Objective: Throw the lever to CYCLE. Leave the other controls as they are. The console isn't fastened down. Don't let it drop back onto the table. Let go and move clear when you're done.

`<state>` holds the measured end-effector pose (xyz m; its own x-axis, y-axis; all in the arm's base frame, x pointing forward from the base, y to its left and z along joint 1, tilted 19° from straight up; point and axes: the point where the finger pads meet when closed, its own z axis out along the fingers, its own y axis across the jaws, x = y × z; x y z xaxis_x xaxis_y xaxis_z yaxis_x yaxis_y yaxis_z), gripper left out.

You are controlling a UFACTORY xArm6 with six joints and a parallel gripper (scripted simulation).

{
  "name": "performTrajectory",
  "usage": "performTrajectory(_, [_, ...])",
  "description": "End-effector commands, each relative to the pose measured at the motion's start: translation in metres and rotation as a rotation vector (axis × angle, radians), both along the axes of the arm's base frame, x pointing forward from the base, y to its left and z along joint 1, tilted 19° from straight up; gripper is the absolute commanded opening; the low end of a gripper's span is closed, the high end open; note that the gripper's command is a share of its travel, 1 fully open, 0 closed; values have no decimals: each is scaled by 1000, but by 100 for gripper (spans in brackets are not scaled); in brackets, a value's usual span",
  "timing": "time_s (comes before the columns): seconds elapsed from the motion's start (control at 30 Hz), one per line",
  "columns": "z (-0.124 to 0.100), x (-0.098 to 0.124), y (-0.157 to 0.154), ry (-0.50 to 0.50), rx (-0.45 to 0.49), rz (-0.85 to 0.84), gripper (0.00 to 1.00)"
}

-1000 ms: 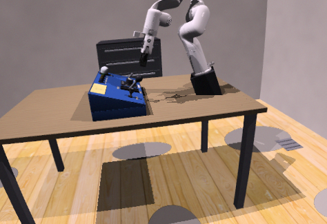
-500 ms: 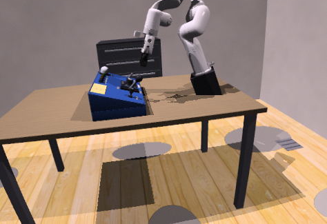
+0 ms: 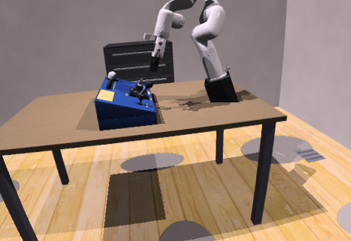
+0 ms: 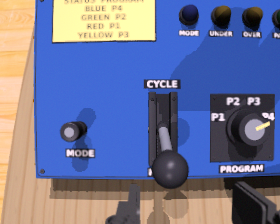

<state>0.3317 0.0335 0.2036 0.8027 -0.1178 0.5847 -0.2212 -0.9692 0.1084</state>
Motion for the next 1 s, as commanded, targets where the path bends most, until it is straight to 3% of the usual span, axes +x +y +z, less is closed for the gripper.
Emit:
performTrajectory(0.0, [1, 1, 0, -3, 1, 0, 76])
performTrajectory(0.4, [-4, 5, -1, -3, 1, 0, 76])
performTrajectory(0.97, [-38, 28, -10, -3, 1, 0, 76])
